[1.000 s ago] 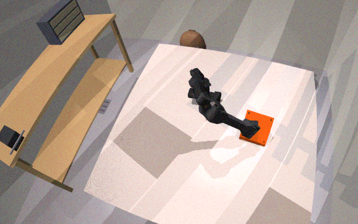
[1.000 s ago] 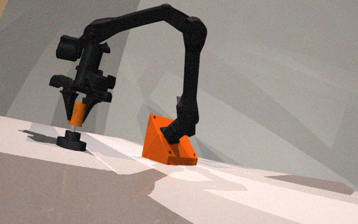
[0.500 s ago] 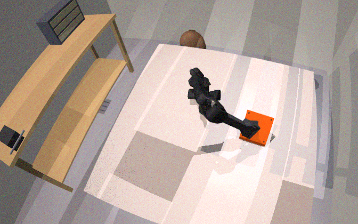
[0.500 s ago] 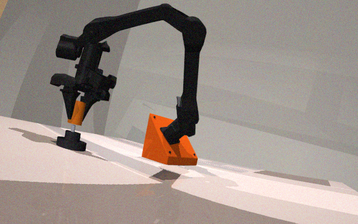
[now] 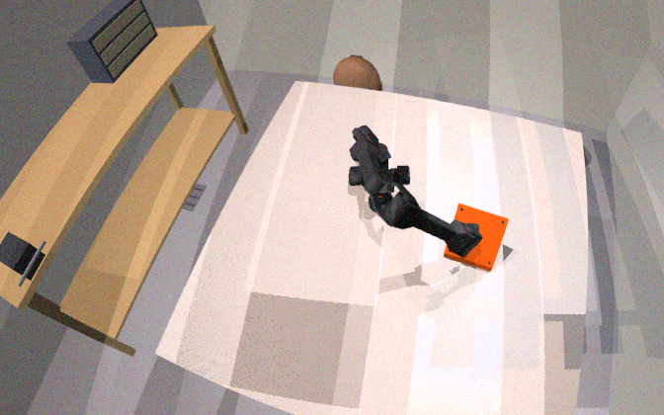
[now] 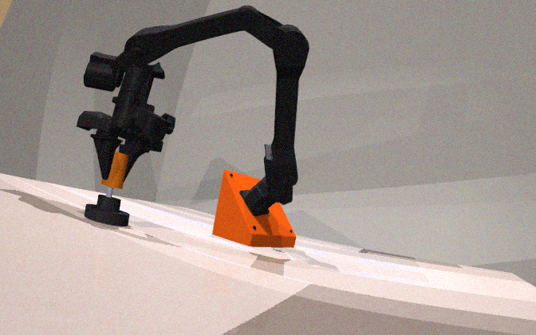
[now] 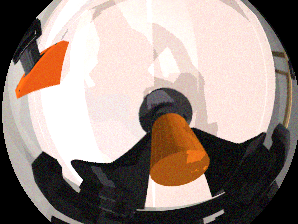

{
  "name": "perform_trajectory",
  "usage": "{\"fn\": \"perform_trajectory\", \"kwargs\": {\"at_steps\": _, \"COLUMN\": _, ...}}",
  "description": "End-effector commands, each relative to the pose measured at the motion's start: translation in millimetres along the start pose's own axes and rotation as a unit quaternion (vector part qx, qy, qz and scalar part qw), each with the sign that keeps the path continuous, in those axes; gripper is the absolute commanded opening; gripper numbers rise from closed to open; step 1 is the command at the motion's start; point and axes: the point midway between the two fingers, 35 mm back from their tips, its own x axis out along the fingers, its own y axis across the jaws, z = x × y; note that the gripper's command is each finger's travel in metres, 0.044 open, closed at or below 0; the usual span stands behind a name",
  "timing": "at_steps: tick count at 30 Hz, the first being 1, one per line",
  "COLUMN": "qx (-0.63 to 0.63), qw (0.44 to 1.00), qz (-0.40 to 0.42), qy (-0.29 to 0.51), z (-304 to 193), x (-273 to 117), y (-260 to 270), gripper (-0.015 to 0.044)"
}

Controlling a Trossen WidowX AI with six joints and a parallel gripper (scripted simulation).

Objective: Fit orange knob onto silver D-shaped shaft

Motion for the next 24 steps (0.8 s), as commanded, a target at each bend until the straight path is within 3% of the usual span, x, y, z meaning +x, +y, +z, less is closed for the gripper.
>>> {"fn": "perform_trajectory", "kwargs": {"at_steps": 1, "qx": -0.004, "qw": 1.000, "qz": 0.000, "qy": 0.001, "z": 0.3, "x": 0.3, "y": -0.8, "gripper": 0.0000}}
{"fn": "perform_trajectory", "kwargs": {"at_steps": 24, "qx": -0.012, "qw": 1.000, "qz": 0.000, "qy": 0.001, "z": 0.3, "x": 3.3, "y": -0.4, "gripper": 0.0000}}
